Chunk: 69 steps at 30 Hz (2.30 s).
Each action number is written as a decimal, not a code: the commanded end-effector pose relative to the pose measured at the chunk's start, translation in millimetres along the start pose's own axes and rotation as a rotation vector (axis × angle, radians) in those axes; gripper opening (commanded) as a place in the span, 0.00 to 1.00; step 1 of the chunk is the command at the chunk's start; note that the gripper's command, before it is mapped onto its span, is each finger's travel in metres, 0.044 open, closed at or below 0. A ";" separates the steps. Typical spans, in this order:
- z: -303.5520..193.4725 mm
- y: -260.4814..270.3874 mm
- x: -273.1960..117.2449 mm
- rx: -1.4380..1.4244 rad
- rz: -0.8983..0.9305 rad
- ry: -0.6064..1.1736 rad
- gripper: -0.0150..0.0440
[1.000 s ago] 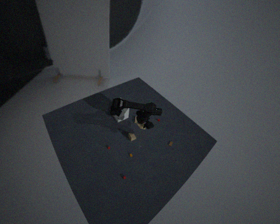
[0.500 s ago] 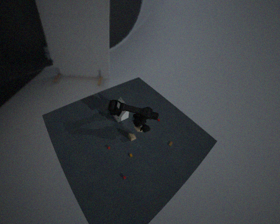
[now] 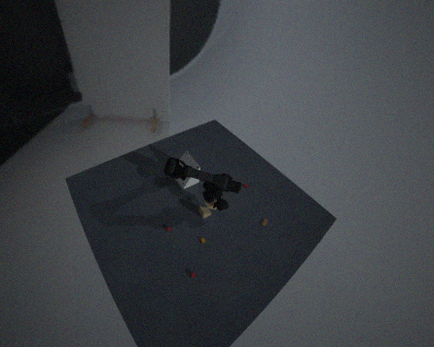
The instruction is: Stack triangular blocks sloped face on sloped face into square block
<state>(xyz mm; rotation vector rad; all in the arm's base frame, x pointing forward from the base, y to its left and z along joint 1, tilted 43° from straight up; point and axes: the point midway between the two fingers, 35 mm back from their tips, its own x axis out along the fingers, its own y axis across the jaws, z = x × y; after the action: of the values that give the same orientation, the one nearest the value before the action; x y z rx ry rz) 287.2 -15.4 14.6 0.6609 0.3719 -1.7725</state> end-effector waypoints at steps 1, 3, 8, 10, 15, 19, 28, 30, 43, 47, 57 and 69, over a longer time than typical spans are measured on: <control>4.9 -0.2 13.6 0.004 0.000 -0.003 0.25; 6.0 -0.4 19.3 0.004 0.000 -0.003 0.25; 7.3 0.2 19.7 0.007 -0.002 -0.002 0.25; 8.3 -0.2 20.1 0.006 -0.003 -0.003 0.25; 8.7 -0.5 20.4 0.005 -0.003 -0.003 0.25; 8.7 -0.5 20.4 0.005 -0.003 -0.003 0.25; 9.1 -0.1 20.1 0.005 -0.001 -0.003 0.25; 8.5 0.9 20.0 0.005 -0.001 -0.003 0.25; 7.6 1.2 19.8 0.004 0.001 -0.004 0.25; 7.8 1.3 20.8 0.004 0.001 -0.004 0.25; 9.4 1.5 27.1 0.004 0.002 -0.004 0.25; 11.3 1.6 34.7 0.004 0.001 -0.005 0.25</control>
<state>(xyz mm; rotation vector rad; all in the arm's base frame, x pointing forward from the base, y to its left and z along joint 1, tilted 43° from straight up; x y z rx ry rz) 279.9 -46.8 2.1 0.6615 0.3676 -1.7770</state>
